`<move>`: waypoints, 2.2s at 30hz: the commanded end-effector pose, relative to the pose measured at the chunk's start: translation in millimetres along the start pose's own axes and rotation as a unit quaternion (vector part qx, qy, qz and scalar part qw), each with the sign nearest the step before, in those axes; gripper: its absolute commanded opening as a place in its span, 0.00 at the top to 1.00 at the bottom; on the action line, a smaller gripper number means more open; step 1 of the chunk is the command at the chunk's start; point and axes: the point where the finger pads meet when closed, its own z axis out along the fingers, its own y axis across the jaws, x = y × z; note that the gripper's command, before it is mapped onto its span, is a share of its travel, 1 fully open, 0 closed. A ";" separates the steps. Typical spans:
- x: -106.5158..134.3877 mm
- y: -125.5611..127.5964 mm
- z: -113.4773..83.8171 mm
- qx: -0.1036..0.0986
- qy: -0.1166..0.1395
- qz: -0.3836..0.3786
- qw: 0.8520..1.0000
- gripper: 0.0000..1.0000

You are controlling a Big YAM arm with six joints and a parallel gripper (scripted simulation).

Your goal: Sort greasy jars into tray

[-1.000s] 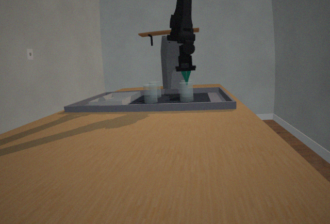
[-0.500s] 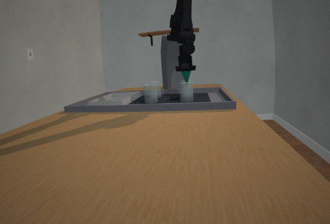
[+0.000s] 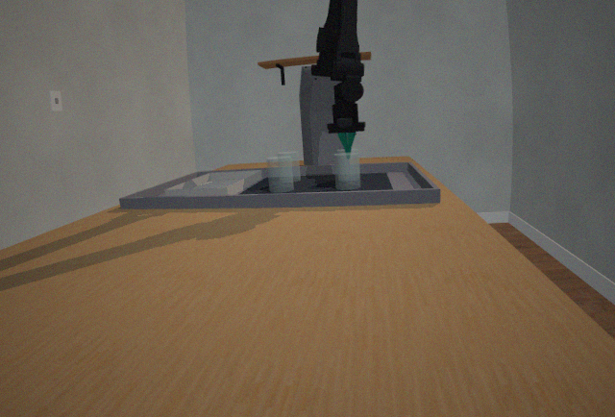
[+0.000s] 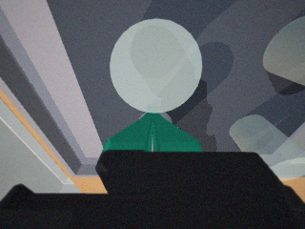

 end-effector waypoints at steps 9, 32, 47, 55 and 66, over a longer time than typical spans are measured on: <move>-9.6 4.8 1.0 -0.002 -0.003 -0.001 1.000 1.00; -12.4 4.8 0.9 -0.002 -0.003 -0.001 1.000 1.00; -14.1 4.8 0.9 -0.002 -0.003 -0.001 1.000 1.00; -14.9 4.8 0.9 -0.002 -0.003 -0.001 1.000 1.00; -16.4 4.8 0.9 -0.002 -0.003 -0.001 1.000 1.00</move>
